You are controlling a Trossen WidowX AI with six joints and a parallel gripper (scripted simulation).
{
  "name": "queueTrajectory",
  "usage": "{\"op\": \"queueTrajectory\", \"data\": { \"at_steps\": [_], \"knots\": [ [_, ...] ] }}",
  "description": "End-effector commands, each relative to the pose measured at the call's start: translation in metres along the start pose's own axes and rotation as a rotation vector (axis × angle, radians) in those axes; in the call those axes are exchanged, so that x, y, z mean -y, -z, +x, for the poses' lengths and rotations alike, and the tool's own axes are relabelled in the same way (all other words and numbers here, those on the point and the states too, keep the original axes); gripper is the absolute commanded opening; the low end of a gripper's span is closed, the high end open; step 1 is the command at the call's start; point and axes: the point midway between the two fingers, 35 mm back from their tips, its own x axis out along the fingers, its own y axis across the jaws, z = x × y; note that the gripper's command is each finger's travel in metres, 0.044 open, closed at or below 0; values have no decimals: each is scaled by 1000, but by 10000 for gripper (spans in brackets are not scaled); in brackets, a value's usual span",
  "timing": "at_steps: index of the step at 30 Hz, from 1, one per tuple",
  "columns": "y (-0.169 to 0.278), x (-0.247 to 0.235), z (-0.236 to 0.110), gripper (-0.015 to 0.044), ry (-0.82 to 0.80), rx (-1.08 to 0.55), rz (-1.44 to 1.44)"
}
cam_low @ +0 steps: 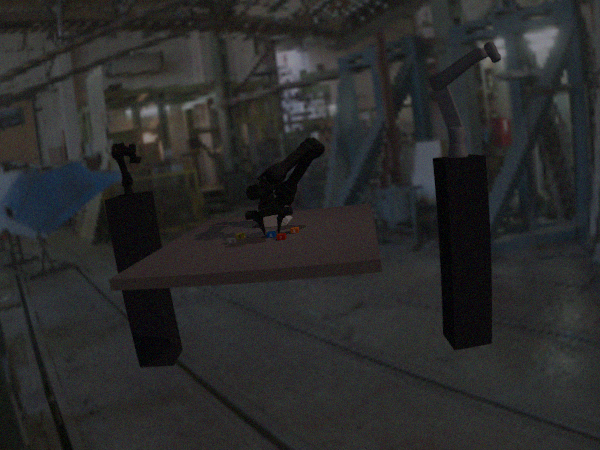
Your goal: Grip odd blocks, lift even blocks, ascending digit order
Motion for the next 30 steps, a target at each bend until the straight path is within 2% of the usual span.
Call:
{"op": "queueTrajectory", "data": {
  "at_steps": [1,2,6,10,14,16,21,24,25,30],
  "knots": [
    [1,0,1,383,-4,-3,8],
    [1,0,1,400,-4,-3,8],
    [1,0,-2,400,-4,-3,8],
    [1,0,-35,400,-2,-3,9],
    [1,0,-35,400,-2,-3,9],
    [0,1,-43,348,0,-3,9],
    [0,2,-107,216,2,-4,10],
    [1,1,-116,137,1,-4,10],
    [1,1,-116,120,1,-4,10],
    [1,1,-116,120,1,-4,10]
  ]
}}
